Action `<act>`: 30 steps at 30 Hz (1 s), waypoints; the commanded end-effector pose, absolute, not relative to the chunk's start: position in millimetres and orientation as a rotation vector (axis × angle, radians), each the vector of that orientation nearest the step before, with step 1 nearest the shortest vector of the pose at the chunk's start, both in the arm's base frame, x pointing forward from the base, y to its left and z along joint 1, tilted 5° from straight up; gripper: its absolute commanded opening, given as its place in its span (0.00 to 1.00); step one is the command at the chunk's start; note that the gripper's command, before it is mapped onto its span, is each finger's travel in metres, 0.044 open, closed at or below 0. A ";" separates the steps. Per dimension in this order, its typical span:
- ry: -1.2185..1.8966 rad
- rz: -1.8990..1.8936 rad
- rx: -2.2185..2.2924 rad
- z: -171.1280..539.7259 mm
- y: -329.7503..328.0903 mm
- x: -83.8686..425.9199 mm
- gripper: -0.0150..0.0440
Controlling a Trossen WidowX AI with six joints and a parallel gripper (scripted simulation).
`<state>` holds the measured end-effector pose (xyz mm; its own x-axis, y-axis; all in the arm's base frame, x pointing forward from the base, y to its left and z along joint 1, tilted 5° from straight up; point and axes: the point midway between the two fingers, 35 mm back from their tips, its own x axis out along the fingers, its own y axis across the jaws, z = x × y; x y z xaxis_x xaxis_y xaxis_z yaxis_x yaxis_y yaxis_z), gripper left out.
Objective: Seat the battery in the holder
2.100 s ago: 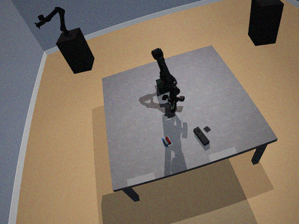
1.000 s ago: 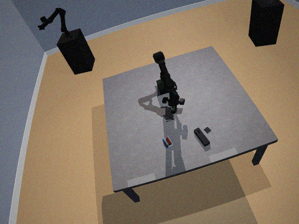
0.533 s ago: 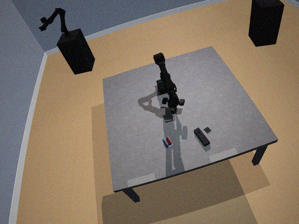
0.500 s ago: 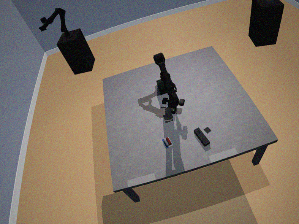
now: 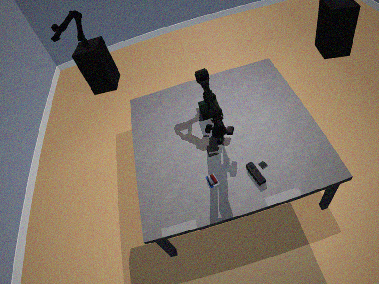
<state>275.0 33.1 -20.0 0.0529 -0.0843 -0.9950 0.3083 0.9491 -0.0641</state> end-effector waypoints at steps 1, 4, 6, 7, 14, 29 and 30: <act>1.514 -0.297 0.182 -21.3 33.0 272.4 0.35; 1.514 -0.296 0.182 -21.1 32.3 274.9 0.35; 1.515 -0.296 0.182 -20.9 31.7 276.7 0.35; 1.515 -0.296 0.182 -20.8 31.5 277.6 0.35; 1.517 -0.296 0.183 -20.2 29.7 283.3 0.35; 1.518 -0.295 0.183 -19.8 29.0 285.9 0.53; 1.518 -0.296 0.184 -19.4 29.0 285.9 0.53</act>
